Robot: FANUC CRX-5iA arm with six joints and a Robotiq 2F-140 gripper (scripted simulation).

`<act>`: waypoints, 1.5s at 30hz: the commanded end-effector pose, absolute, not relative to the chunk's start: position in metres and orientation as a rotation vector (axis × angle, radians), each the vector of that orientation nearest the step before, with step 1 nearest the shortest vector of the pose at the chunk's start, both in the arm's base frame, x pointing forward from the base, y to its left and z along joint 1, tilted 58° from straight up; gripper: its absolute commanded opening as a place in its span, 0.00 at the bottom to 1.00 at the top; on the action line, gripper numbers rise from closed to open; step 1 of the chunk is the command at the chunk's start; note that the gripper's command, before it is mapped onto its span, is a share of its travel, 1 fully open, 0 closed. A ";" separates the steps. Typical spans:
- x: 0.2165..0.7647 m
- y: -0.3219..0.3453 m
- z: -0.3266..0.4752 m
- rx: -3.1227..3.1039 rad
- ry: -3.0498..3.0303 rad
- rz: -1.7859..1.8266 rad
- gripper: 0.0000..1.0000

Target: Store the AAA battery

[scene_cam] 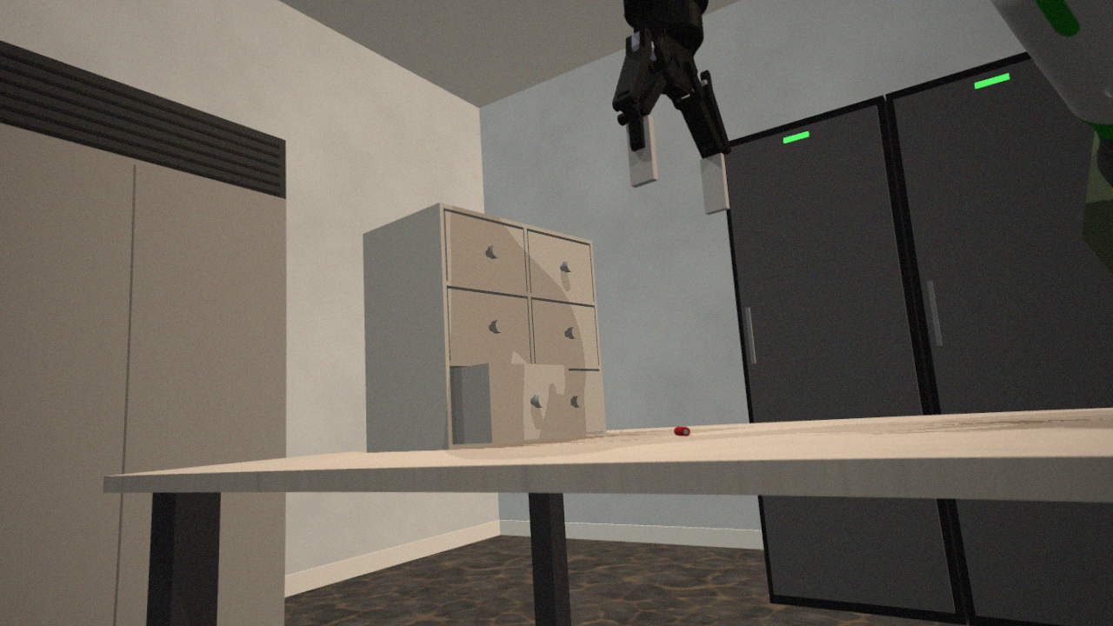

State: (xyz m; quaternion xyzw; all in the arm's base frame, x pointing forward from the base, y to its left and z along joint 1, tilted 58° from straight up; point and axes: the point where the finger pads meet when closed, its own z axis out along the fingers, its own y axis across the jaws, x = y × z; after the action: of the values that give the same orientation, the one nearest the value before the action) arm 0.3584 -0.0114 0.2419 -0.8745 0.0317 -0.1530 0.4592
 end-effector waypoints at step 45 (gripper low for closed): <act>0.490 -0.035 0.274 -2.153 0.085 -0.404 1.00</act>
State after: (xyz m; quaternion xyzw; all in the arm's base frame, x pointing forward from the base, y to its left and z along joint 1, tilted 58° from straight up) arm 0.4872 -0.0357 0.2751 -0.8742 0.0326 -0.1577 0.4581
